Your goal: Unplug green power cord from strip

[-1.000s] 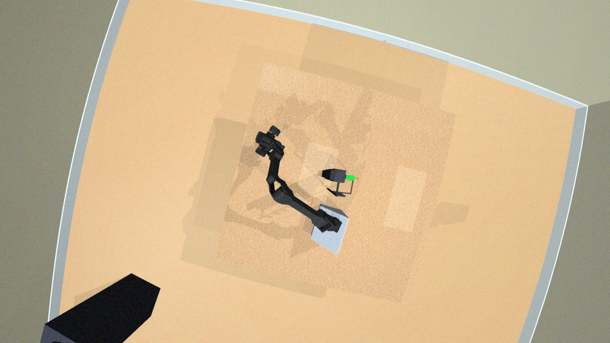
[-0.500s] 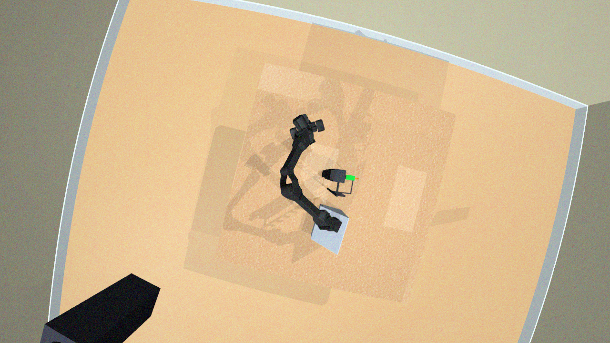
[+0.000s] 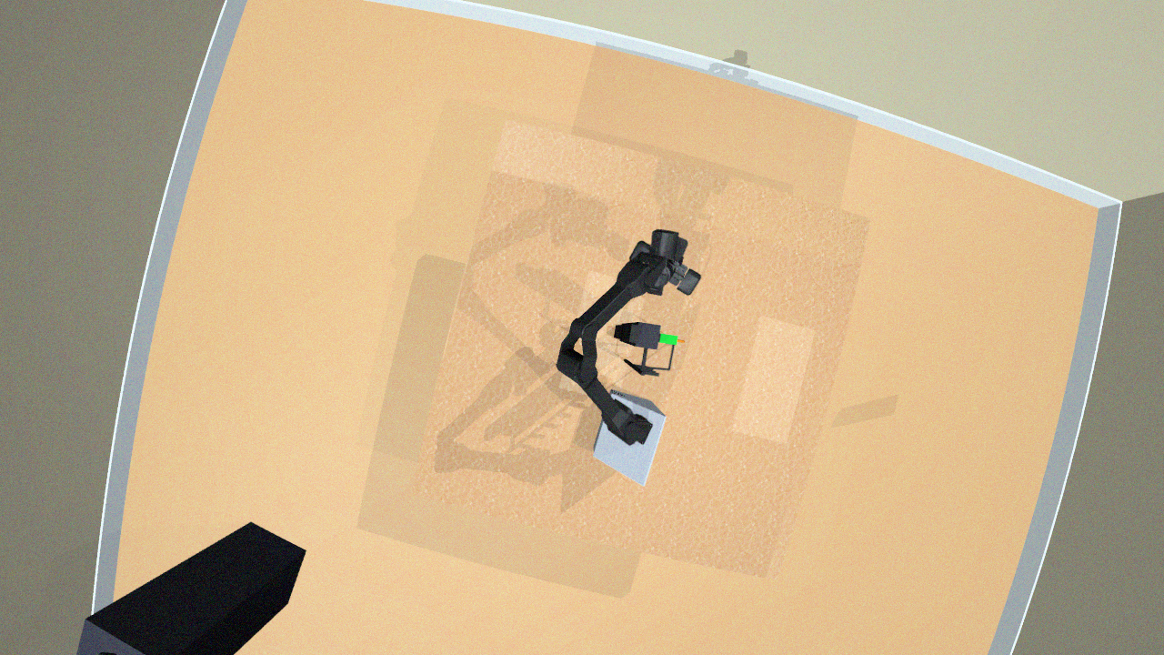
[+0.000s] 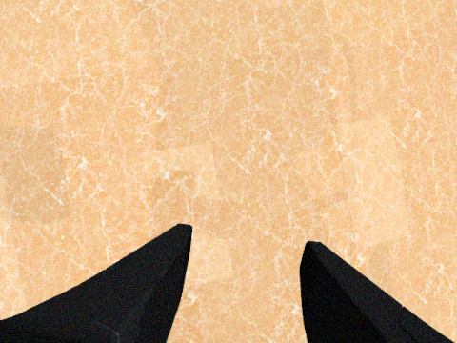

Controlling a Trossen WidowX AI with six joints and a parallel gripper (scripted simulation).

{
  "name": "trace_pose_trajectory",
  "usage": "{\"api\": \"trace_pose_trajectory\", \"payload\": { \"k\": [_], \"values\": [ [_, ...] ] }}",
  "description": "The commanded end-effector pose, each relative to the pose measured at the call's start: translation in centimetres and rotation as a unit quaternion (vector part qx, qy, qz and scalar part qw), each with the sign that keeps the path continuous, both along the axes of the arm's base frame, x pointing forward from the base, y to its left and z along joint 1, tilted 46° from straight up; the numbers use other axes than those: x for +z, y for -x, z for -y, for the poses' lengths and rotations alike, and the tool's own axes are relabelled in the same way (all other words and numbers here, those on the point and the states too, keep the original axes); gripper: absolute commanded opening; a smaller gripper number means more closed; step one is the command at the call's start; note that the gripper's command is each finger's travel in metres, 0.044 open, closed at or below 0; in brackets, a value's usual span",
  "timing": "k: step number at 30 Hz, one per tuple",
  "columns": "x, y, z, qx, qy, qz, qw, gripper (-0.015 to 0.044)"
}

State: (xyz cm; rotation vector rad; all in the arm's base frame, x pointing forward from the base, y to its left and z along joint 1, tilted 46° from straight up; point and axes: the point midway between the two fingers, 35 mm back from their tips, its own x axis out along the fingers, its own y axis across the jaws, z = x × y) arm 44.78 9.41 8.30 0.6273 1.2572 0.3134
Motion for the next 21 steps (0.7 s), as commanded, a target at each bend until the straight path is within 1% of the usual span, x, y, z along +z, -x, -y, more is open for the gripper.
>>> {"api": "trace_pose_trajectory", "payload": {
  "k": [1,3,8,10,14,16,21],
  "values": [
    [-1.5,1.5,4.7,-0.074,-0.004,-0.071,0.995,0.0160],
    [-2.0,2.5,6.3,-0.104,-0.009,-0.105,0.989,0.0160],
    [-3.8,6.8,10.6,-0.193,-0.038,-0.234,0.952,0.0160],
    [-4.5,9.7,12.1,-0.233,-0.059,-0.309,0.920,0.0160],
    [-4.8,15.4,14.1,-0.308,-0.114,-0.458,0.826,0.0160],
    [-4.6,16.3,14.4,-0.319,-0.124,-0.482,0.807,0.0160],
    [-4.6,16.3,14.4,-0.319,-0.124,-0.482,0.807,0.0160]
  ]
}}
